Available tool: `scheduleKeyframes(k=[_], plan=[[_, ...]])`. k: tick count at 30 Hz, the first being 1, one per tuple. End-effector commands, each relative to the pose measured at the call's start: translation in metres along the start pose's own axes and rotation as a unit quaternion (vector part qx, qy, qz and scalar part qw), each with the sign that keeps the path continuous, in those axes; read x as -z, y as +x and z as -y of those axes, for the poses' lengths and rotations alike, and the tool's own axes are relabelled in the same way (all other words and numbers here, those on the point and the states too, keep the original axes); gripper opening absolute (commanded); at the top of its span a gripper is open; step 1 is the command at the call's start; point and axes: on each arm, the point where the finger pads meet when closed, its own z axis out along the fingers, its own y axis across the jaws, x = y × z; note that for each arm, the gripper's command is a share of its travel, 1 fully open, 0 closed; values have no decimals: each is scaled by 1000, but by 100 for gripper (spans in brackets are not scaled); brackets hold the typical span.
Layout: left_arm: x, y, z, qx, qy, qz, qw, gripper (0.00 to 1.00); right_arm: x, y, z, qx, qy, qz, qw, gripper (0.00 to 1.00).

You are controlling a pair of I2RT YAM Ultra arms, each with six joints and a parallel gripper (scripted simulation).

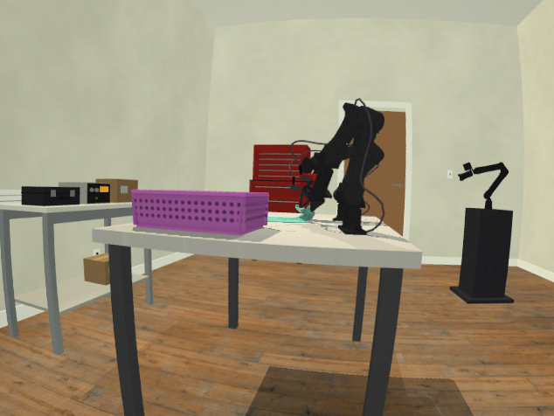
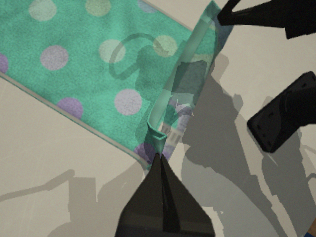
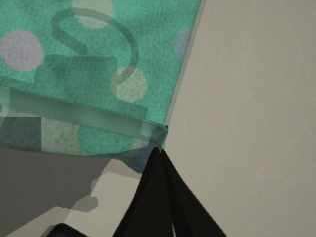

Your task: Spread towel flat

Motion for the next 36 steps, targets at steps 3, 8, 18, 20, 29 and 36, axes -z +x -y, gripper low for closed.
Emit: scheduleKeyframes(k=[3,8,18,20,29,36], plan=[[-14,14,15,-20,12,-3,1000,0,-9,35,11,-10,21,-74,997,0],[-19,20,22,-30,19,-3,999,0,-10,42,12,-12,22,-87,996,0],[-28,29,36,-50,35,0,998,0,-17,64,13,-18,23,-139,990,0],[-30,34,38,-54,37,-3,998,0,-19,65,14,-19,23,-140,990,0],[-30,38,36,-51,34,-13,998,0,-16,54,14,-19,24,-121,992,0],[-30,38,36,-51,34,-13,998,0,-16,54,14,-19,24,-121,992,0]])
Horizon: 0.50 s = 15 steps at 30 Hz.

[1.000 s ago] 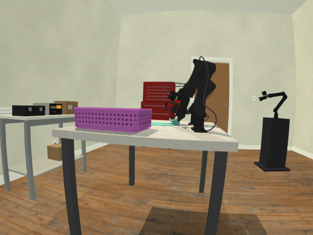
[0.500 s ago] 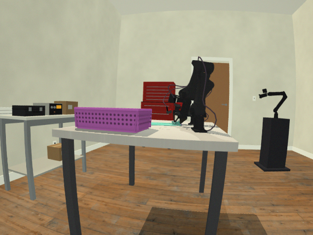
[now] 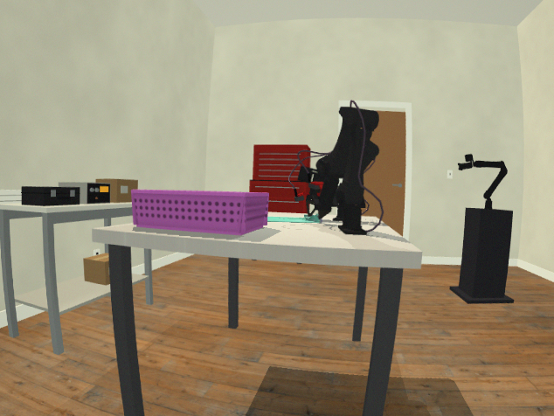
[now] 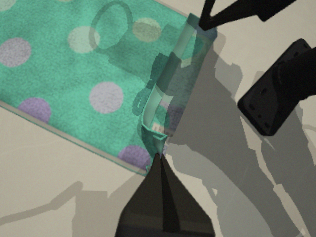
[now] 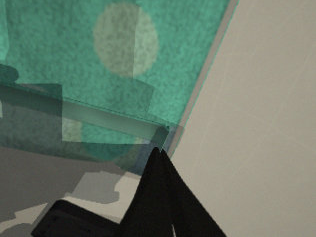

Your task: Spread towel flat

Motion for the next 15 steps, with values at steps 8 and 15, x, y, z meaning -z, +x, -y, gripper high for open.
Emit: scheduleKeyframes(k=[8,15], plan=[[0,11,13,-15,15,-19,1000,0,9,3,5,3,14,-26,1000,0],[19,-22,11,-11,11,8,1000,54,29,-3,3,5,11,-13,1000,54]])
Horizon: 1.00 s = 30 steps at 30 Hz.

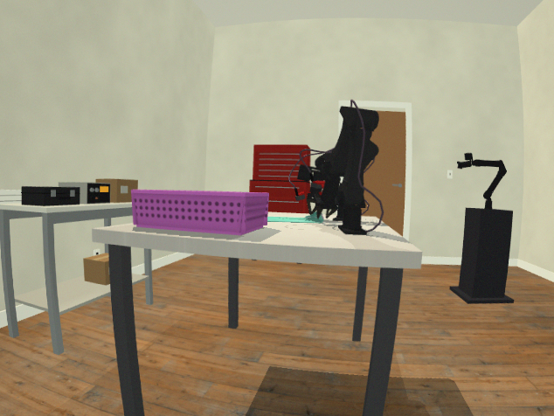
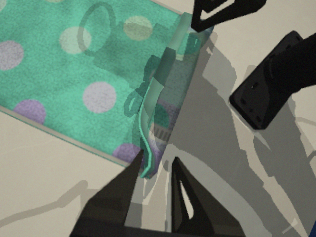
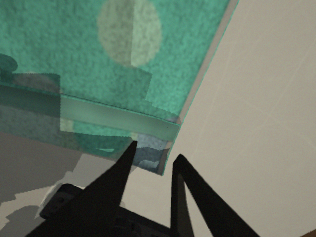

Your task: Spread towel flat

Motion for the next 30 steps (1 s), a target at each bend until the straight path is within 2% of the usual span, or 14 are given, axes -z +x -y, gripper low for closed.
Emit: scheduleKeyframes(k=[1,2,3,10,11,13,14,19,20,24,25,27,28,30], plan=[[15,-20,1,3,2,17,1000,54,19,-8,2,-3,3,15,1000,54],[15,-20,1,3,2,17,1000,54,19,-8,2,-3,3,15,1000,54],[18,-22,1,3,2,17,1000,64,22,-8,2,-3,3,15,1000,64],[29,-29,1,3,2,17,1000,64,35,-9,2,-3,3,15,1000,64],[50,-42,1,3,2,17,1000,64,59,-12,2,-3,3,14,1000,64],[50,-42,1,3,2,17,1000,64,59,-12,2,-3,3,14,1000,64],[61,-49,0,3,2,17,1000,64,72,-13,2,-3,3,14,1000,64],[58,-47,-9,14,-8,6,1000,64,74,-19,-1,7,1,31,999,64],[60,-50,-23,34,-22,-1,999,64,81,-41,-4,12,-2,85,996,64],[63,-52,-24,33,-25,4,999,64,79,-39,-4,13,-2,83,996,64],[67,-57,-41,59,-36,-1,998,64,87,-61,-7,12,-3,124,992,64],[67,-57,-44,59,-45,-2,997,64,76,-50,-8,19,-7,126,992,64],[75,-64,-65,87,-61,-1,994,64,95,-81,-10,16,-6,184,983,64],[75,-64,-65,87,-62,-1,994,64,83,-72,-11,24,-11,195,980,64]])
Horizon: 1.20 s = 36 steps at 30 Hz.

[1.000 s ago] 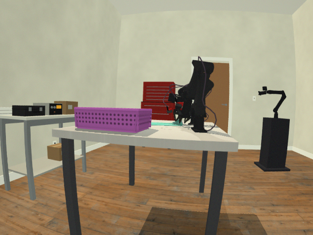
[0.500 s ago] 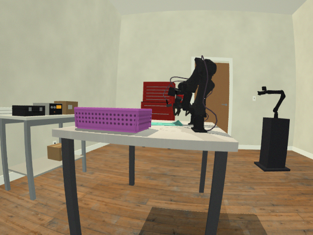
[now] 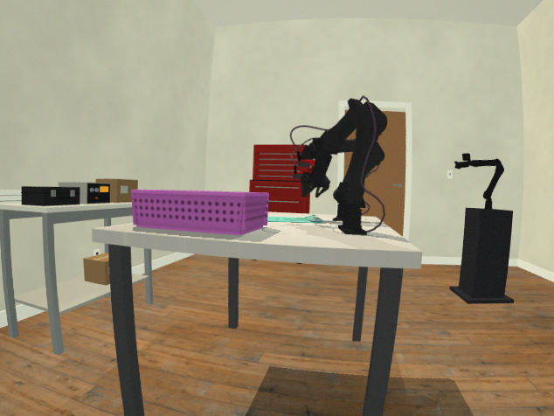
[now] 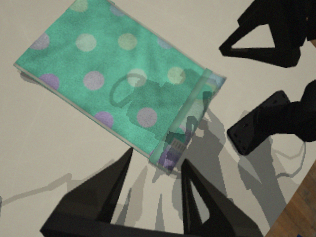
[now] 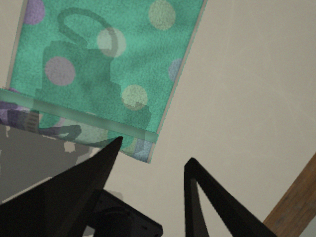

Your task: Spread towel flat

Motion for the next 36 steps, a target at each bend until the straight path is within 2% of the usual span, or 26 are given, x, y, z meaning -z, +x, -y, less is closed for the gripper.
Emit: scheduleKeyframes(k=[1,3,4,7,12,36], plan=[[12,-20,-27,36,-23,-3,999,64,-1,-43,-6,10,-8,107,994,64],[12,-20,-28,36,-26,-3,999,64,-8,-40,-6,10,-8,89,996,64],[16,-28,-41,53,-36,-3,998,64,5,-70,-8,12,-9,110,994,64],[17,-30,-46,60,-41,-3,997,64,5,-76,-8,12,-9,110,994,64],[25,-36,-40,51,-36,12,998,64,6,-77,-7,10,-8,112,994,64],[25,-35,-43,55,-38,12,998,64,9,-75,-6,10,-8,115,993,64]])
